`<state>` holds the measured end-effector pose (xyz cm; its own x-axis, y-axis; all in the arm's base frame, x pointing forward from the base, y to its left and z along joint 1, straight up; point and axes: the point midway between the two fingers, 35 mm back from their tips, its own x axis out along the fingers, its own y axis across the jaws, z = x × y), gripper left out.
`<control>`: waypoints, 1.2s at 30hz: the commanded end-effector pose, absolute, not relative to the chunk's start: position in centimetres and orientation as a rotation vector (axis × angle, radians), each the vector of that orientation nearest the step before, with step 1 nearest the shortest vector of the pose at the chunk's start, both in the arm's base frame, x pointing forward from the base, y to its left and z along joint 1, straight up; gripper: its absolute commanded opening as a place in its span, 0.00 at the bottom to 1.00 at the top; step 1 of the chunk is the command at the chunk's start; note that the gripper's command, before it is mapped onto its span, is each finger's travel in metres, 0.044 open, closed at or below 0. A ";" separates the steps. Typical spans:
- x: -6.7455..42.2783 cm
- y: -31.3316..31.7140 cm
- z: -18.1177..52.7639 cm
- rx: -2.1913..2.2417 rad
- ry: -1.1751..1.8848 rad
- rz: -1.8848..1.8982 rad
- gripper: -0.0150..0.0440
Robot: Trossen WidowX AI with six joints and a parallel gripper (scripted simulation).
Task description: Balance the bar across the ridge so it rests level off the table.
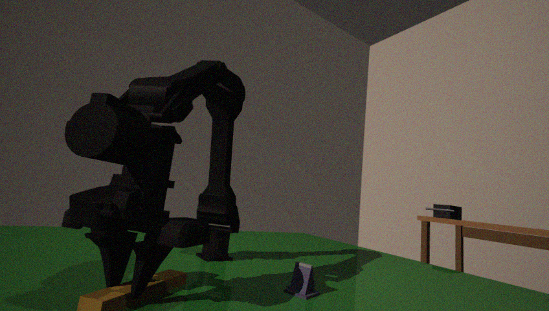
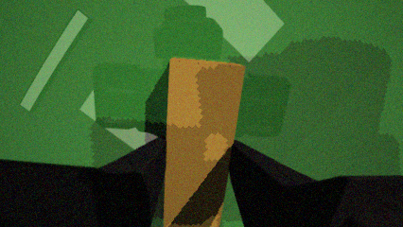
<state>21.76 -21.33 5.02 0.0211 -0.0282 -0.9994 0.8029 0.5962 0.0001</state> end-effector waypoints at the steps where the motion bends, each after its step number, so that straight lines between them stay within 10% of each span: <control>1: 21.8 -21.3 5.2 0.711 1.414 -0.736 0.33; 36: 21.6 -21.1 14.1 0.718 1.414 -0.734 0.25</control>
